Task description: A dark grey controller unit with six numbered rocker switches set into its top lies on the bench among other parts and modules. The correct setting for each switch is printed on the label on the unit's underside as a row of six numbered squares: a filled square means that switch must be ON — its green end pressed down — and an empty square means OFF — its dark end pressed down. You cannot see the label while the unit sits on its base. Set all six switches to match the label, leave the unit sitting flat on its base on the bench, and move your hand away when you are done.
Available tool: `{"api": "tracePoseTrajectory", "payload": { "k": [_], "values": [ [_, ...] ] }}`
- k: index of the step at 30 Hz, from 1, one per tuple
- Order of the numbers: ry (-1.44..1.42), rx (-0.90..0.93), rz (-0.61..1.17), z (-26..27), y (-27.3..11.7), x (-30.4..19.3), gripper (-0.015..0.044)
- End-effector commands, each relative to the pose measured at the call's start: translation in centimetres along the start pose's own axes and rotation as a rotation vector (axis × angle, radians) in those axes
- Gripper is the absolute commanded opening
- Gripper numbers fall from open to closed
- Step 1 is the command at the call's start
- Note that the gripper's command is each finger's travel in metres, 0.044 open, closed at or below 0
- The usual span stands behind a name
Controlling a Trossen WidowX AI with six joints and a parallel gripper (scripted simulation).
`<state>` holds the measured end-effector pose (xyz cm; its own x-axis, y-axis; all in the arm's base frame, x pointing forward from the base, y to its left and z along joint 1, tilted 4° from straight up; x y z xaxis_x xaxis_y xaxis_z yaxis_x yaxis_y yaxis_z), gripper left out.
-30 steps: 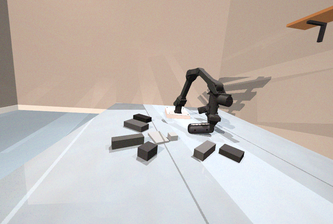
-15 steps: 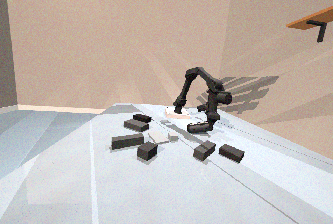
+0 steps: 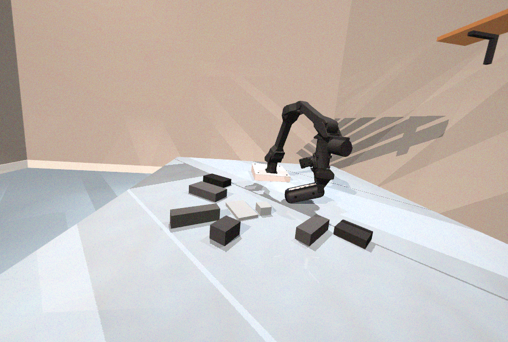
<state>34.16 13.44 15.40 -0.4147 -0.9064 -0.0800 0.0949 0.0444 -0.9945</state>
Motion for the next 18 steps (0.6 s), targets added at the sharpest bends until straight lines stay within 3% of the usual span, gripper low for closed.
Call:
{"api": "tracePoseTrajectory", "payload": {
  "k": [1, 18],
  "values": [
    [-0.001, 0.006, 0.003, 0.16, -0.57, 0.26, 0.0336],
    [-0.001, 0.006, 0.002, 0.34, -1.54, 1.11, 0.0336]
  ]
}}
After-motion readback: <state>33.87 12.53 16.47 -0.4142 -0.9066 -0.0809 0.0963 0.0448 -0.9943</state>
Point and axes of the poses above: the point midway between the two fingers, 35 mm back from their tips, its own y axis out along the fingers, its own z axis across the jaws, x = y × z, the point moved 5 cm from there along -y, back along the fingers, and after that the axes turned 12 degrees about y, right-handed, at the moved point
